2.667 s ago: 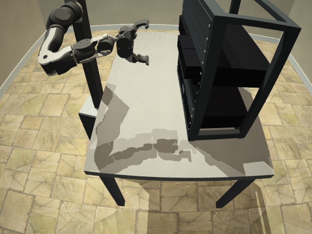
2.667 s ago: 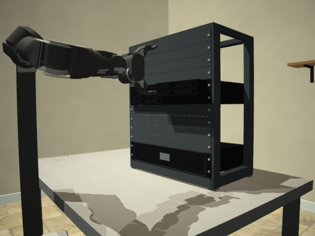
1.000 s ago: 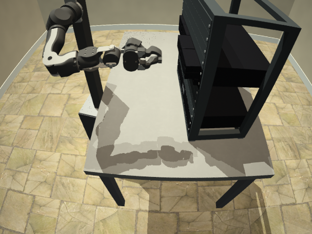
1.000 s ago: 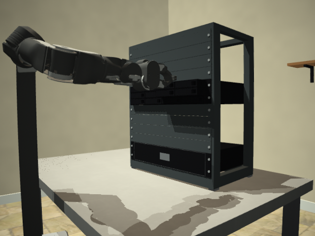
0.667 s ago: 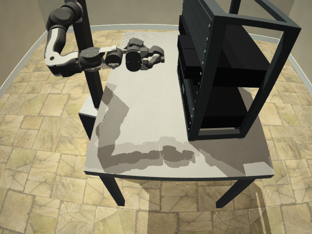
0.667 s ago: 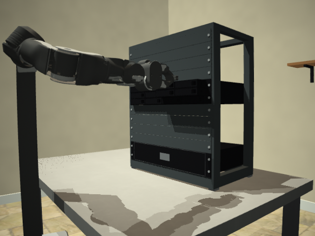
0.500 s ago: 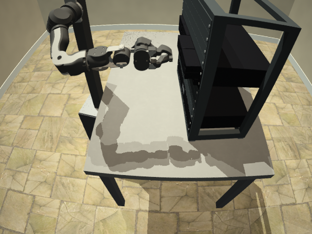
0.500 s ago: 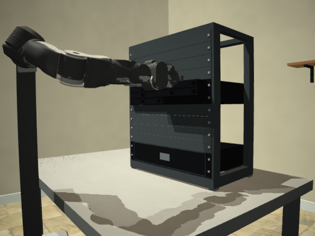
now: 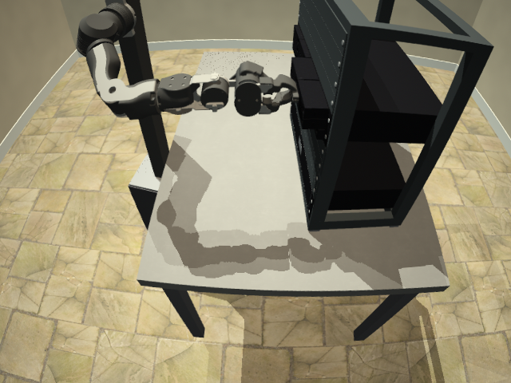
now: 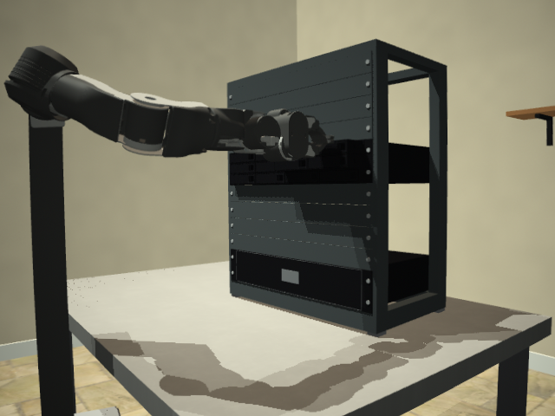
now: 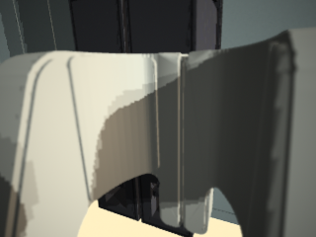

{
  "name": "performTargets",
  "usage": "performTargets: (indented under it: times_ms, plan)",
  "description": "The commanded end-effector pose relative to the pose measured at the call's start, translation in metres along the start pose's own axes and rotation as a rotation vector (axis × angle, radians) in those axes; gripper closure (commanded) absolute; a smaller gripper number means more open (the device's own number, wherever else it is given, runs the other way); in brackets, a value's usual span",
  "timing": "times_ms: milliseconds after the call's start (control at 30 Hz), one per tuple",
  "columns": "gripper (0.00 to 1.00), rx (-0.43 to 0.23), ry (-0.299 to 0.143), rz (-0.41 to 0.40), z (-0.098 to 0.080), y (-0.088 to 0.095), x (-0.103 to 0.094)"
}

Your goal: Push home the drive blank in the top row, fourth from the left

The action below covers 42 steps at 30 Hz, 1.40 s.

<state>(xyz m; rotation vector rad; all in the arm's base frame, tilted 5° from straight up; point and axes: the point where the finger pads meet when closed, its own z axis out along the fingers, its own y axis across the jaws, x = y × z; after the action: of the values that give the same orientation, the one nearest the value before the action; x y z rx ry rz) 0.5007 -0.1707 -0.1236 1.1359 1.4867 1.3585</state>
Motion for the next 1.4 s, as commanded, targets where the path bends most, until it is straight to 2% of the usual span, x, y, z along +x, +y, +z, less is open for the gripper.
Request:
performTargets:
  times_ms: [0, 1133, 1367]
  plan:
    - [1.00, -0.008, 0.006, -0.003, 0.001, 0.004, 0.002]
    - [1.00, -0.007, 0.006, -0.003, 0.001, 0.008, 0.002]
    - [1.00, -0.006, 0.004, -0.003, 0.011, 0.007, 0.000]
